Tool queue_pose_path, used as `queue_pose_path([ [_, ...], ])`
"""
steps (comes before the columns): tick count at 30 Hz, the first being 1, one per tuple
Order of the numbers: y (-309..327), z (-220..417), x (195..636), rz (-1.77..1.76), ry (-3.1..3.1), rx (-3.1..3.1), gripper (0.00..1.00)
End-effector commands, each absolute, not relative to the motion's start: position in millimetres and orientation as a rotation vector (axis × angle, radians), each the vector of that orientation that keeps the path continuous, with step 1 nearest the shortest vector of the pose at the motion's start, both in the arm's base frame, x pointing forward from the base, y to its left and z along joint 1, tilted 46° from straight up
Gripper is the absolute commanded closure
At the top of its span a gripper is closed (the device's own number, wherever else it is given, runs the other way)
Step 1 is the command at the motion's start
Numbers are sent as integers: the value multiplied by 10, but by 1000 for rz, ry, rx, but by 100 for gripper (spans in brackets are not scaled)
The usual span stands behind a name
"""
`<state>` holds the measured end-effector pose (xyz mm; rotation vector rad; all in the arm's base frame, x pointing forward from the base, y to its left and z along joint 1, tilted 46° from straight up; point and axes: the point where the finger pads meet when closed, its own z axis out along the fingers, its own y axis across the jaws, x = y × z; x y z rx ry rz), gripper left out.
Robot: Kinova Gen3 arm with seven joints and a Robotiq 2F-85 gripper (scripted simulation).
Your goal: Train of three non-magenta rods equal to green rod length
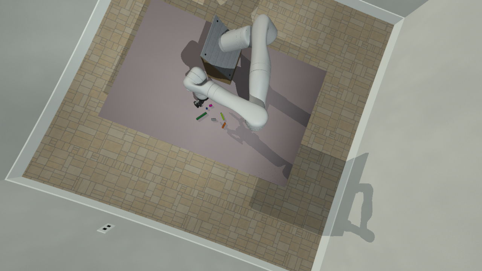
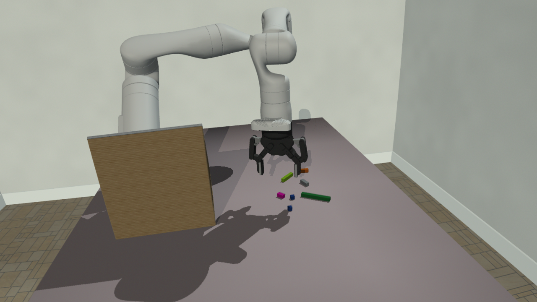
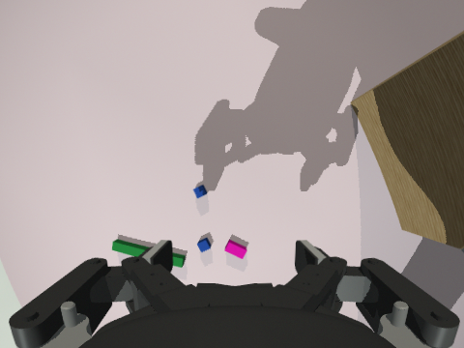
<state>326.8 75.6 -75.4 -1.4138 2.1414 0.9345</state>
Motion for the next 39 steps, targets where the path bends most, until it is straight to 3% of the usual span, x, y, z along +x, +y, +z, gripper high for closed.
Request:
queue_pose_path([
  [1, 728, -779, 3268, 942, 2158, -1400, 0],
  [39, 437, -1039, 3398, 1215, 2836, -284, 0],
])
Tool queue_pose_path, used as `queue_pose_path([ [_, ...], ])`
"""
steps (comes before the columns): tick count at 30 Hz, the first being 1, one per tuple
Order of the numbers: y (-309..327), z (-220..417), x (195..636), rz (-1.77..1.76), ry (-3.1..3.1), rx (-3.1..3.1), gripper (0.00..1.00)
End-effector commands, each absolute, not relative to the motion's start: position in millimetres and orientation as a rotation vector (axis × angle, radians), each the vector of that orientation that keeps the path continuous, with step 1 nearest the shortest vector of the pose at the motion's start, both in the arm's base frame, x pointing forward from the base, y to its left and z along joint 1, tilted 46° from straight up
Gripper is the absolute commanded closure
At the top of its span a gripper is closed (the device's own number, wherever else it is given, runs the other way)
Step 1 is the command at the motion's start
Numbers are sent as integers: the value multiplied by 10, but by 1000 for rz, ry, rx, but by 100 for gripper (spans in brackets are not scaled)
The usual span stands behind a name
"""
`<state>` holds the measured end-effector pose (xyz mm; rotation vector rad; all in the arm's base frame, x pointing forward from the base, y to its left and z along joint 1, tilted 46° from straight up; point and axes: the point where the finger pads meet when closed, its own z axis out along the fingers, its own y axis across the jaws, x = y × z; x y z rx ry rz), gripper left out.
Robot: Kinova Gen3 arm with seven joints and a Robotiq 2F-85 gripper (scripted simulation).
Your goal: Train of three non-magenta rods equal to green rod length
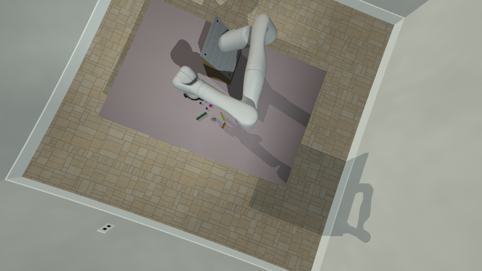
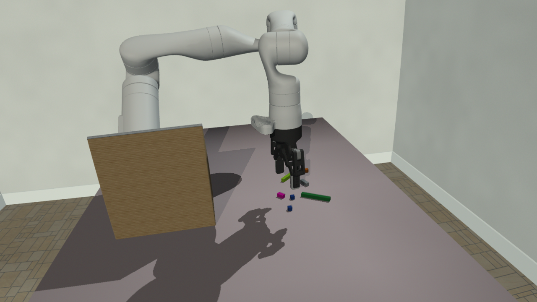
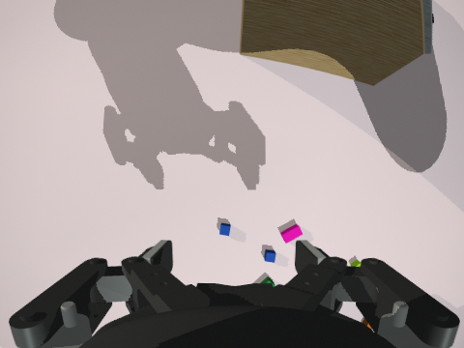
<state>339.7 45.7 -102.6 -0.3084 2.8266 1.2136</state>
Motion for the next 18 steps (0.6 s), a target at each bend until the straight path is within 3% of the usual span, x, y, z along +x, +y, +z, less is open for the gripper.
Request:
queue_pose_path([
  [1, 433, -1043, 3400, 1218, 2843, -264, 0],
  [18, 396, -1077, 3413, 1239, 2898, -92, 0],
])
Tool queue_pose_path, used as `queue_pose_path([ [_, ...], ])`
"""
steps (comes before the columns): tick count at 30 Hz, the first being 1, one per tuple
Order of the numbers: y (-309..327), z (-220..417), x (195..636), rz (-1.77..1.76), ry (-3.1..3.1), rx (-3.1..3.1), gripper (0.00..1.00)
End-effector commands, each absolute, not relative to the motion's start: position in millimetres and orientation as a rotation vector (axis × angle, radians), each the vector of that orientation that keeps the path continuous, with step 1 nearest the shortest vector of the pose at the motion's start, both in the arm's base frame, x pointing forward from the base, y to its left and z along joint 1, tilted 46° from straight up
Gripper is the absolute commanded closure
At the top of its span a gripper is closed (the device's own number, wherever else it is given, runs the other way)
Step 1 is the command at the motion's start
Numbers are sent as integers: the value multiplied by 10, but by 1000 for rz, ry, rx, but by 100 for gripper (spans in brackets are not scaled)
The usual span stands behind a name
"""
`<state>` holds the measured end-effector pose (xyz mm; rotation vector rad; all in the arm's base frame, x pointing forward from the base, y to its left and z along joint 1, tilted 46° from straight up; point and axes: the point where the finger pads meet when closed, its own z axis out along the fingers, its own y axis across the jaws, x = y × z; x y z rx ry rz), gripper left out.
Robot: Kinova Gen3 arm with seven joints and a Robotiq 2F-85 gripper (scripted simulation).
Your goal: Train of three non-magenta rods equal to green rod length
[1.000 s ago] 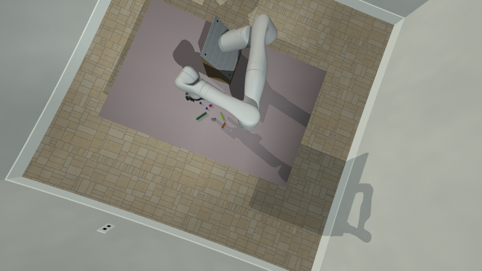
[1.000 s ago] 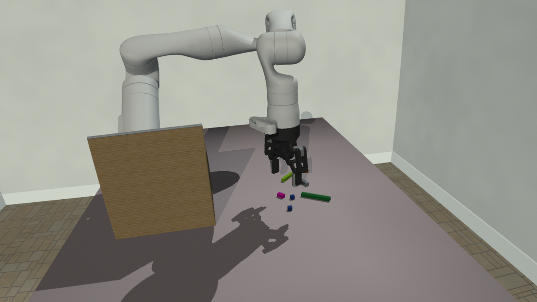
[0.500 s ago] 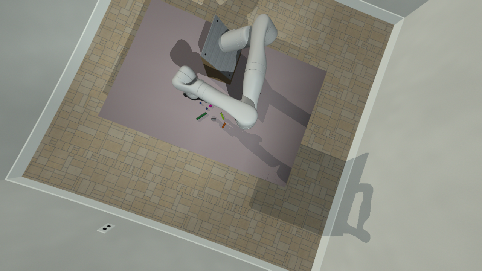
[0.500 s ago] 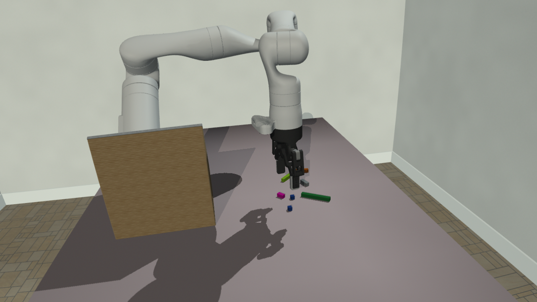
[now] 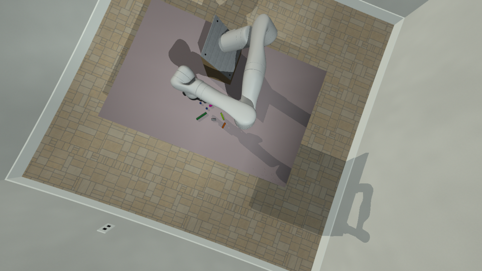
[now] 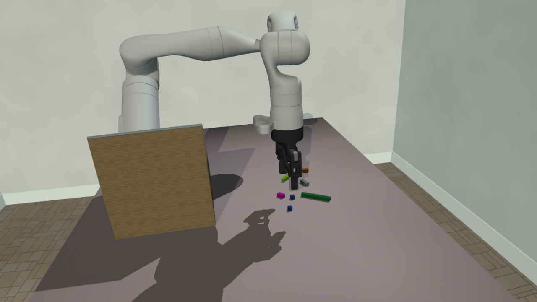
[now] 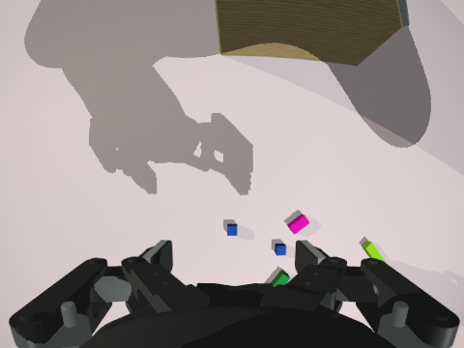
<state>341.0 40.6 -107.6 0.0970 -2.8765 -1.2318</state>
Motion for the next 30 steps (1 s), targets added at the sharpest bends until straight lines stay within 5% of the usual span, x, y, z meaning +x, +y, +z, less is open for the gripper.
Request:
queue_pose_path([
  [1, 395, -1077, 3413, -1230, -2876, 87, 0],
  [9, 394, -1079, 3414, -1229, -2874, 79, 0],
  [10, 394, -1079, 3414, -1229, -2874, 79, 76],
  [30, 394, -1079, 3414, -1229, -2874, 79, 76],
])
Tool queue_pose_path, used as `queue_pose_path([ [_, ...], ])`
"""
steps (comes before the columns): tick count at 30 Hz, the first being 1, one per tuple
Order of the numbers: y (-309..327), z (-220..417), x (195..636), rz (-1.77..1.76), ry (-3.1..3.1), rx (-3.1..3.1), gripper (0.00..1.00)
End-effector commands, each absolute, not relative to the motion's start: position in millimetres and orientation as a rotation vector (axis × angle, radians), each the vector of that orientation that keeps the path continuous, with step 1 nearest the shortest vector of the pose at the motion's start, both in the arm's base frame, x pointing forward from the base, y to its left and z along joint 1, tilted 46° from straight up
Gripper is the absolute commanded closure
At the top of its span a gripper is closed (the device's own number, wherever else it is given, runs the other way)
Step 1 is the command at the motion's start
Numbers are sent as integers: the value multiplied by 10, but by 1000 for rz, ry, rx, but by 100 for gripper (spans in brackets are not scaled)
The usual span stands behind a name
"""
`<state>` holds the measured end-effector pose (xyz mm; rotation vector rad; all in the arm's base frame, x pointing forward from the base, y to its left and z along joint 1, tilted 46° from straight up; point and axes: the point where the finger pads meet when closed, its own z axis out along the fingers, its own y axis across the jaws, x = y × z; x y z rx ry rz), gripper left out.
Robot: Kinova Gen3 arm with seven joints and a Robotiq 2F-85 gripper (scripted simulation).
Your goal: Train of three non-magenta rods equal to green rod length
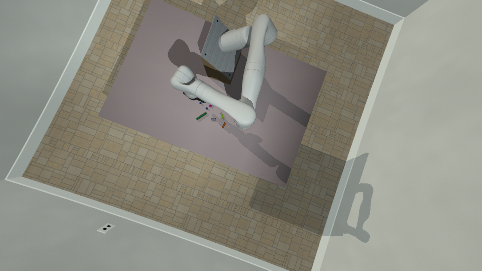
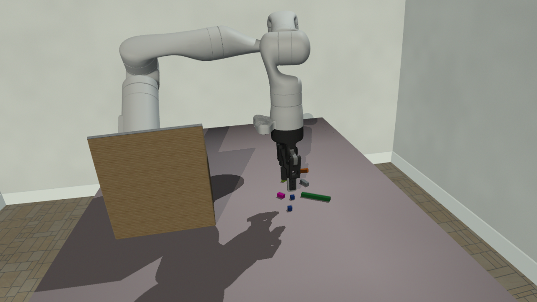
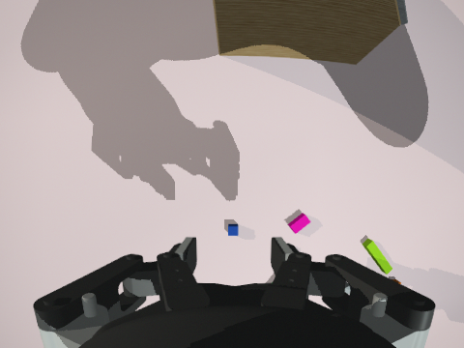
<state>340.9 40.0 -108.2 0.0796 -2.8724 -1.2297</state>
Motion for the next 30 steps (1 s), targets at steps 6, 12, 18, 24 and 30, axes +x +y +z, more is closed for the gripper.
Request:
queue_pose_path([
  [6, 394, -1079, 3414, -1229, -2874, 79, 76],
  [12, 394, -1079, 3414, -1229, -2874, 79, 76],
  [18, 394, -1079, 3414, -1229, -2874, 79, 76],
  [24, 404, -1089, 3414, -1229, -2874, 79, 76],
  [30, 433, -1117, 3414, -1229, -2874, 78, 76],
])
